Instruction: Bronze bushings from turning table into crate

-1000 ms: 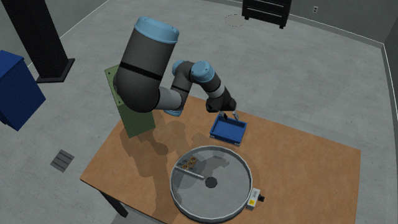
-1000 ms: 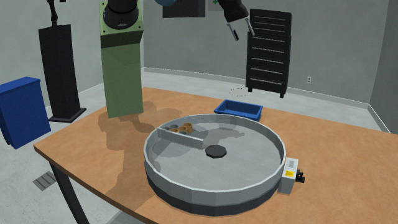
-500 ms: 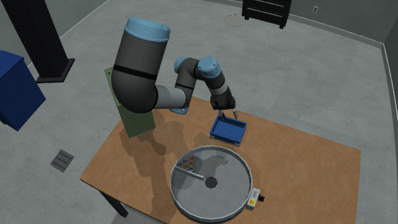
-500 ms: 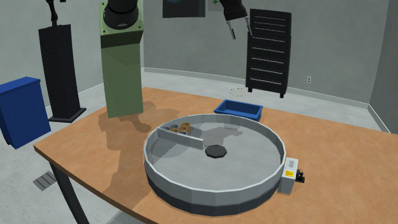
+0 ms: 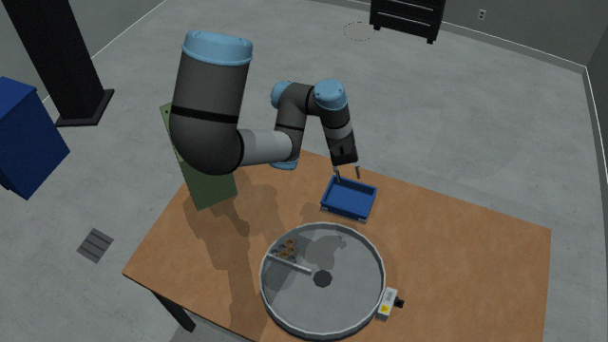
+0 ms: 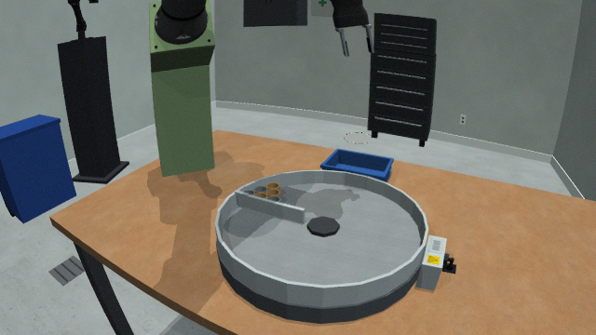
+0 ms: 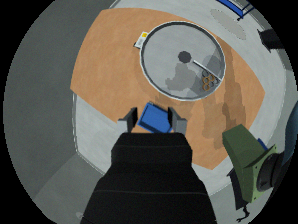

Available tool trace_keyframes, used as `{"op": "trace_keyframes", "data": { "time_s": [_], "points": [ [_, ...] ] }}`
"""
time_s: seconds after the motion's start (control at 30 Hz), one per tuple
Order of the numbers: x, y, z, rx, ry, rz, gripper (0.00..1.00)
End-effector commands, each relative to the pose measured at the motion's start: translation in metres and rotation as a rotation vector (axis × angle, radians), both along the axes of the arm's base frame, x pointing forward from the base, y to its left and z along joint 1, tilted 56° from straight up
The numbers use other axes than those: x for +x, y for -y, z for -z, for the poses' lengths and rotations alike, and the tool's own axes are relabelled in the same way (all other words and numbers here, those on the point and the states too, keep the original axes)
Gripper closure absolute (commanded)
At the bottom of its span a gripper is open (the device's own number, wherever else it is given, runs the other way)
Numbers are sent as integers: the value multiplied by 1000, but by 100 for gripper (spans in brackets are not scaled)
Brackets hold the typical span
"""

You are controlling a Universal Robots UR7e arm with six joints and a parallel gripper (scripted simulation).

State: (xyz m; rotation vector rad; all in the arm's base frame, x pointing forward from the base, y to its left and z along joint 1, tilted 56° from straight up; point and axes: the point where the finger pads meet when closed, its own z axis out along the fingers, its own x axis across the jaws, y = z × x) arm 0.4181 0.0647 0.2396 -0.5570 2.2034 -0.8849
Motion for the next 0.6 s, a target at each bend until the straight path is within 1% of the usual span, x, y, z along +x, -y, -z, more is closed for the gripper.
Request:
{"op": "trace_keyframes", "data": {
  "time_s": [0.0, 0.13, 0.53, 0.57],
  "points": [
    [-2, -1, 1, -39, -31, 1, 0],
    [-8, -2, 6, -196, -161, 7, 0],
    [-8, -2, 6, -196, -161, 7, 0],
    [-9, -2, 6, -209, -175, 6, 0]
  ]
}}
